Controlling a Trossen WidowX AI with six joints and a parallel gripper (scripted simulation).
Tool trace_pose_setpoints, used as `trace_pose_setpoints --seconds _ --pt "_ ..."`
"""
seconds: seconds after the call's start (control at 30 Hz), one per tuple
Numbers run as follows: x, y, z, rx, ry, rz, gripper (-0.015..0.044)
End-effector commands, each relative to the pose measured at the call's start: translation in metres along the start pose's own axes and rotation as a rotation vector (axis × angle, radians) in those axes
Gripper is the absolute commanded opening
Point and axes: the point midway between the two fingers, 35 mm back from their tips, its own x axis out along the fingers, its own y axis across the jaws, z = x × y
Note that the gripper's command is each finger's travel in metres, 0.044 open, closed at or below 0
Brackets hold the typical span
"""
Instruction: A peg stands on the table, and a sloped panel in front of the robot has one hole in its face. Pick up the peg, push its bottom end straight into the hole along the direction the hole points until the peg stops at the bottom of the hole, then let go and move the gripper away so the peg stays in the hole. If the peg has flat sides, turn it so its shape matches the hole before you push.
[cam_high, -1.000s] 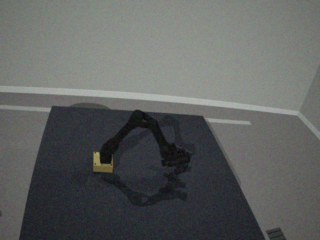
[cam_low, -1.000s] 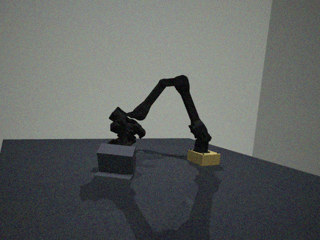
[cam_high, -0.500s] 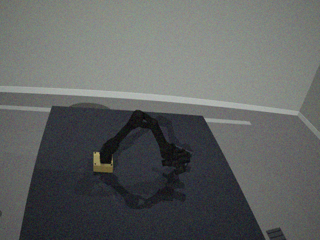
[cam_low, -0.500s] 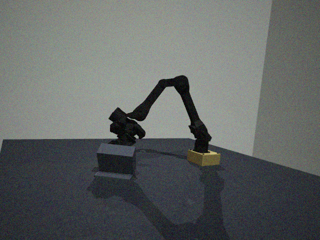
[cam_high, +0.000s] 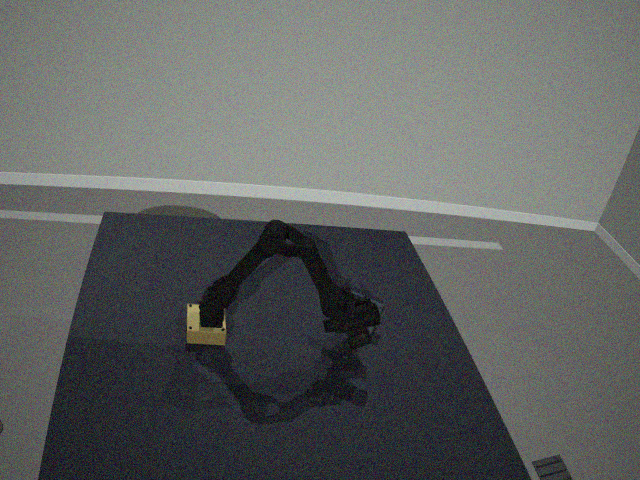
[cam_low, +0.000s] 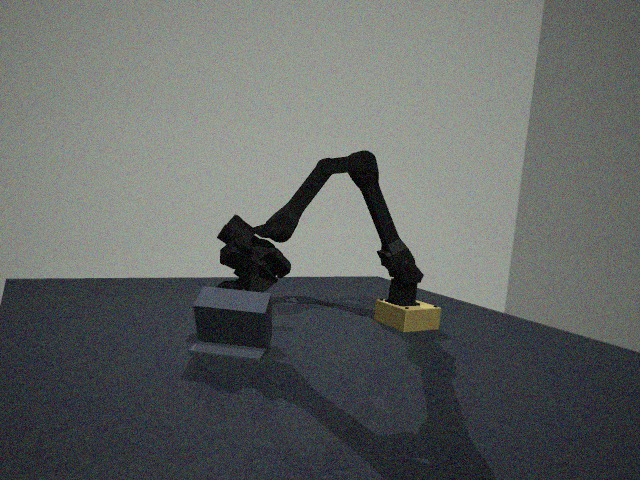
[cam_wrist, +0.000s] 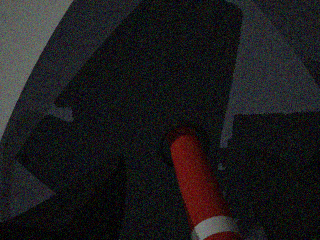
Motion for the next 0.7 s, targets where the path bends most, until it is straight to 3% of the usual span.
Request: trace_pose_setpoints --seconds 0.0,0.13,0.67 --pt "0.000 0.000 0.000 -0.001 0.000 -0.001 0.0341" --pt "-0.005 -0.001 0.000 -0.001 0.002 -0.003 0.0440" --pt "-0.033 -0.005 0.000 0.001 0.010 -0.011 0.0440"
